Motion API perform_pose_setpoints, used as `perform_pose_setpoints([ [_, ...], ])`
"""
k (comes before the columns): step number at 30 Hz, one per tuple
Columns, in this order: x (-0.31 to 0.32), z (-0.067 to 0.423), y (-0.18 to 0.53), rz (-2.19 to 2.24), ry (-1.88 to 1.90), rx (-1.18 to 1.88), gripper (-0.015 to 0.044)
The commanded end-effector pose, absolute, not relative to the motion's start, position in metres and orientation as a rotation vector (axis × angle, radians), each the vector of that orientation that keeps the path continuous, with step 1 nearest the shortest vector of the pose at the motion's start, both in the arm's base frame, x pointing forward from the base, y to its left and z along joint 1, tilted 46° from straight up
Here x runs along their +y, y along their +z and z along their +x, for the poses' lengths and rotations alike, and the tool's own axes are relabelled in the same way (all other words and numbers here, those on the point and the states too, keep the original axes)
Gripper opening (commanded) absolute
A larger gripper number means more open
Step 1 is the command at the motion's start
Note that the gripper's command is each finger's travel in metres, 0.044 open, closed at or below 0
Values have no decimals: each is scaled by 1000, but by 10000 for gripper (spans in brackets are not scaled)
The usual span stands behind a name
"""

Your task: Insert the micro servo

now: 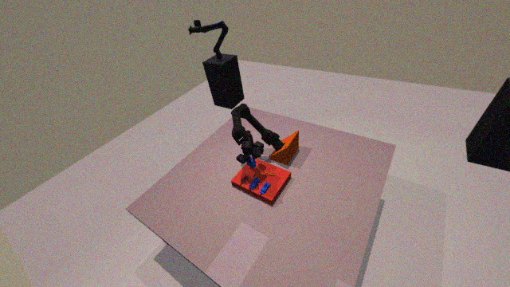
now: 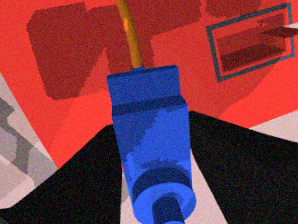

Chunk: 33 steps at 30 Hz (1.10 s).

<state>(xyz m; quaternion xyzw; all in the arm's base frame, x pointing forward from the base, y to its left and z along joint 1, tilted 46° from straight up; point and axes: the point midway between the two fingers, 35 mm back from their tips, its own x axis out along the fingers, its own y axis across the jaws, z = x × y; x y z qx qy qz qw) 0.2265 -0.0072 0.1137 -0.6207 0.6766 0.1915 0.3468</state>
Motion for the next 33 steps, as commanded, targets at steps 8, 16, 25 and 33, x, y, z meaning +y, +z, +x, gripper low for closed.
perform_pose_setpoints([
  [8, -8, 226, 115, -1331, 130, 1723, 0],
  [16, -8, 226, 115, -1126, -107, 1672, 0],
  [25, -8, 226, 115, -889, -355, 1590, 0],
  [33, -8, 226, 115, -675, -561, 1497, 0],
])
